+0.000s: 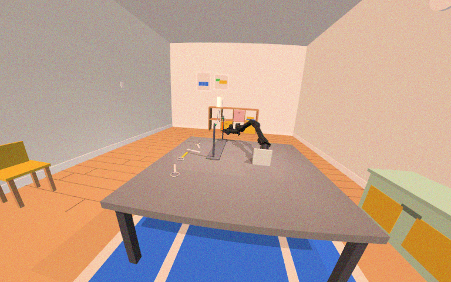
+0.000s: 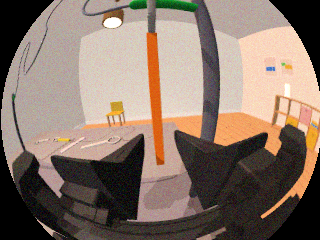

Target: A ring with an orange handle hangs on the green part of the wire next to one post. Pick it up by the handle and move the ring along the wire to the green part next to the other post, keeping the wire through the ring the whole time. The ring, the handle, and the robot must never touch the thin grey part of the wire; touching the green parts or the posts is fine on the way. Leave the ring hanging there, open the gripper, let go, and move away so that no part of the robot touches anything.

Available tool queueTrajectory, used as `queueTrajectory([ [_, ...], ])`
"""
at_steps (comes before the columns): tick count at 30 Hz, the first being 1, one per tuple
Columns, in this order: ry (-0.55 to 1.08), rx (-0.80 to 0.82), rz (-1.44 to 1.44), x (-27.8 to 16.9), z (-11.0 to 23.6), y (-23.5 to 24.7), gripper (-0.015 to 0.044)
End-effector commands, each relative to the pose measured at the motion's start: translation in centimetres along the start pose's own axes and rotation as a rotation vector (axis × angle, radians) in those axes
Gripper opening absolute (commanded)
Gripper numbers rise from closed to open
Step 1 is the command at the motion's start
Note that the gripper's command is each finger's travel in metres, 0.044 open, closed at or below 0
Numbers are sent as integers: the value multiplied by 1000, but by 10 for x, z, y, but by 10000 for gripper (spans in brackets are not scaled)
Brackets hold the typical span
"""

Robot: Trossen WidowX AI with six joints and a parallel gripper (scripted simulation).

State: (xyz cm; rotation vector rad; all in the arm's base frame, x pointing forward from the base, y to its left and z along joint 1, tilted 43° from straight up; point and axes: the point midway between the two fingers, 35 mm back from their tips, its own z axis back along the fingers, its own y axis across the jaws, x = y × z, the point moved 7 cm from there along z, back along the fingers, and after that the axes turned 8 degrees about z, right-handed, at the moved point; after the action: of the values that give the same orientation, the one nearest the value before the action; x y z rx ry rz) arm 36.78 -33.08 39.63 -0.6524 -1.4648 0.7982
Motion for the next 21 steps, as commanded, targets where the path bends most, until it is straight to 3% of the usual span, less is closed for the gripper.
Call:
queueTrajectory([
  [1, 6, -2, -7, -2, -8, 0, 160],
  [21, 5, -3, -8, -1, -25, 2, 160],
])
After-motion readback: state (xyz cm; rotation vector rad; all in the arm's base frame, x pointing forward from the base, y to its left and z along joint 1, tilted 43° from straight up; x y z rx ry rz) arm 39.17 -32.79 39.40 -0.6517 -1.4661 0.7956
